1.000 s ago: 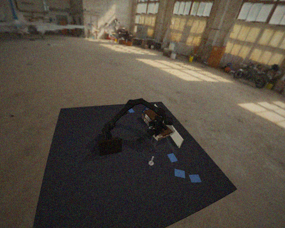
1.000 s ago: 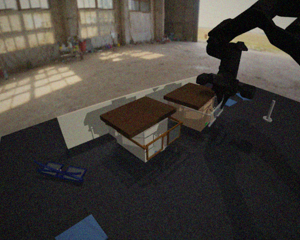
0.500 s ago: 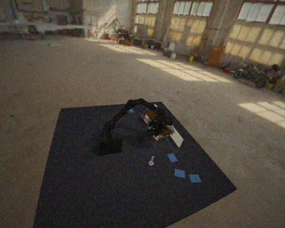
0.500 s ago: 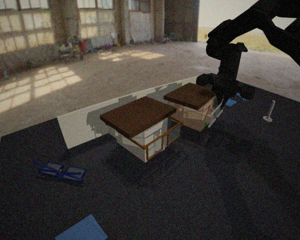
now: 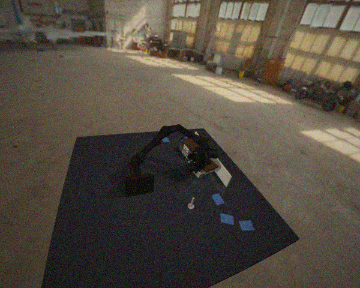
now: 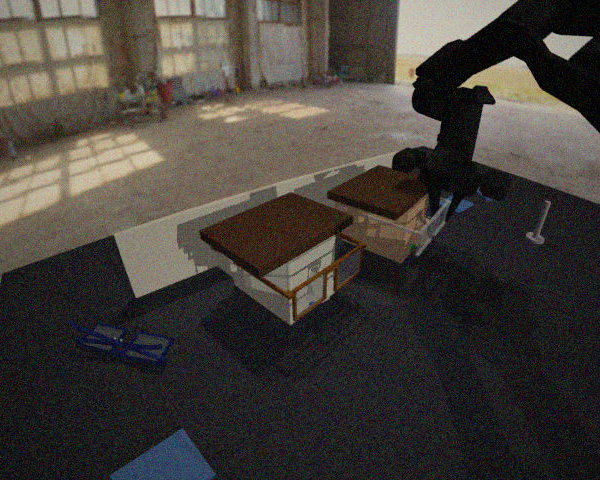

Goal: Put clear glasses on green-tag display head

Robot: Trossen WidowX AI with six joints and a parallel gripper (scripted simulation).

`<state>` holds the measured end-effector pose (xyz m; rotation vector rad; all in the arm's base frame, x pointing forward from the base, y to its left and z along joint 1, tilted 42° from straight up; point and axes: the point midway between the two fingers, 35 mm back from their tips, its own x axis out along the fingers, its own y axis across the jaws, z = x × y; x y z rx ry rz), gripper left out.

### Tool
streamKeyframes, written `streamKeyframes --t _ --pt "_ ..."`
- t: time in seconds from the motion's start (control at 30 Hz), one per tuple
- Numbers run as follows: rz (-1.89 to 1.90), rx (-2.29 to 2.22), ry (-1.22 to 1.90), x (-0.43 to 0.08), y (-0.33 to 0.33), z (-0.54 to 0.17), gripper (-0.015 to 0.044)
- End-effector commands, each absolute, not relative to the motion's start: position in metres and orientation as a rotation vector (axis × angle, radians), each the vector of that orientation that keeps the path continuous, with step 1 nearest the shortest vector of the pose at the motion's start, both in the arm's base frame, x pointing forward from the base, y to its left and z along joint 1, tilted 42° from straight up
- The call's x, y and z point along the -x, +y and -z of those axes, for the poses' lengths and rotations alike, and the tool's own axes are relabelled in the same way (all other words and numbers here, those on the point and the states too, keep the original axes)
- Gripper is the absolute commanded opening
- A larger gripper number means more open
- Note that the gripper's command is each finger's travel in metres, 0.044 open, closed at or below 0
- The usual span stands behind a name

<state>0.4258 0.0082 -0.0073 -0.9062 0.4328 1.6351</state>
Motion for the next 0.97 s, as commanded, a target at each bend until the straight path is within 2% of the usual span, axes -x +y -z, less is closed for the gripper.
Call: streamKeyframes --t 0.0,0.4,0.93 --pt "-1.636 0.906 0.434 -0.426 0.007 0.006 0.0107" --pt "-1.656 0.900 0.446 -0.427 -0.013 -0.017 0.0107" --pt "-1.657 0.898 0.449 -0.375 -0.041 -0.020 0.0107"
